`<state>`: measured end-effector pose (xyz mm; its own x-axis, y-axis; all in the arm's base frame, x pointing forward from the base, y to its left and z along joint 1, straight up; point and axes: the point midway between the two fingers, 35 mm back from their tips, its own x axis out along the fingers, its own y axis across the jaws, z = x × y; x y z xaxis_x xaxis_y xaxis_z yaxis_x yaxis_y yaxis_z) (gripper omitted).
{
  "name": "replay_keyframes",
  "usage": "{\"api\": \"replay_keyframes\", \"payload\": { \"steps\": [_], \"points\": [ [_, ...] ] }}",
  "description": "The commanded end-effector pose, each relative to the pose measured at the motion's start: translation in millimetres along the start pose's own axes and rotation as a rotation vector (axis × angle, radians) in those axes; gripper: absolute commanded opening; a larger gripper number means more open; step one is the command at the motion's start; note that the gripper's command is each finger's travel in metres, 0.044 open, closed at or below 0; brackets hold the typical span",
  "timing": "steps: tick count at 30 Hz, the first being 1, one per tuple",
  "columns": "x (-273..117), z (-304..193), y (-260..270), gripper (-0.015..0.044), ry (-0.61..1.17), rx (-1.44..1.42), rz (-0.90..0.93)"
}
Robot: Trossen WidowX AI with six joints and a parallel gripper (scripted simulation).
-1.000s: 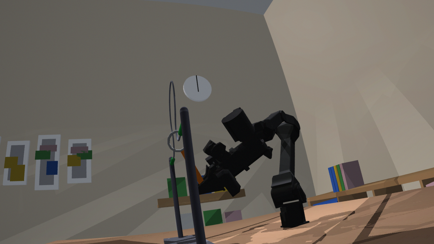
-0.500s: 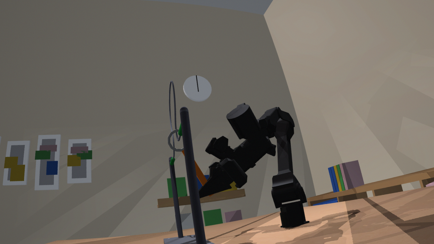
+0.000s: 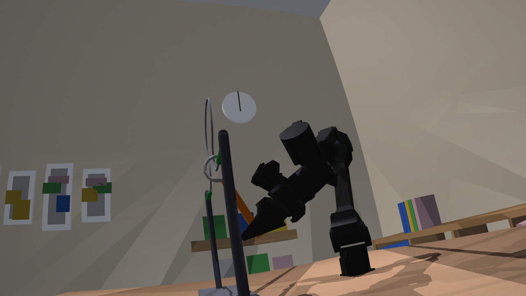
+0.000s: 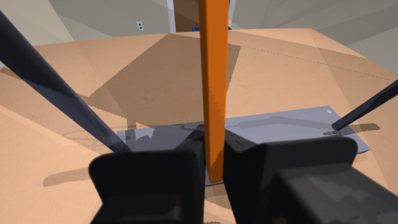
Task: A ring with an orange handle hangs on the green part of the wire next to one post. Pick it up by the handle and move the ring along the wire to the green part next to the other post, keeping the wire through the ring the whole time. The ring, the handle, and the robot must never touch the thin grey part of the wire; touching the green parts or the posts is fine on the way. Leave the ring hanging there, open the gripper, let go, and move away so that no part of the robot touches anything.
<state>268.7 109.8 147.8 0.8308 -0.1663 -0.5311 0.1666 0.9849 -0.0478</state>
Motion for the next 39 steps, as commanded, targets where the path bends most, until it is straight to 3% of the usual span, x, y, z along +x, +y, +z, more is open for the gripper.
{"api": "replay_keyframes", "payload": {
  "steps": [1,39],
  "points": [
    [-1,3,6,-0.0150,-0.007,0.014,0.005],
    [-6,2,43,-0.0150,-0.026,0.016,0.006]
  ]
}}
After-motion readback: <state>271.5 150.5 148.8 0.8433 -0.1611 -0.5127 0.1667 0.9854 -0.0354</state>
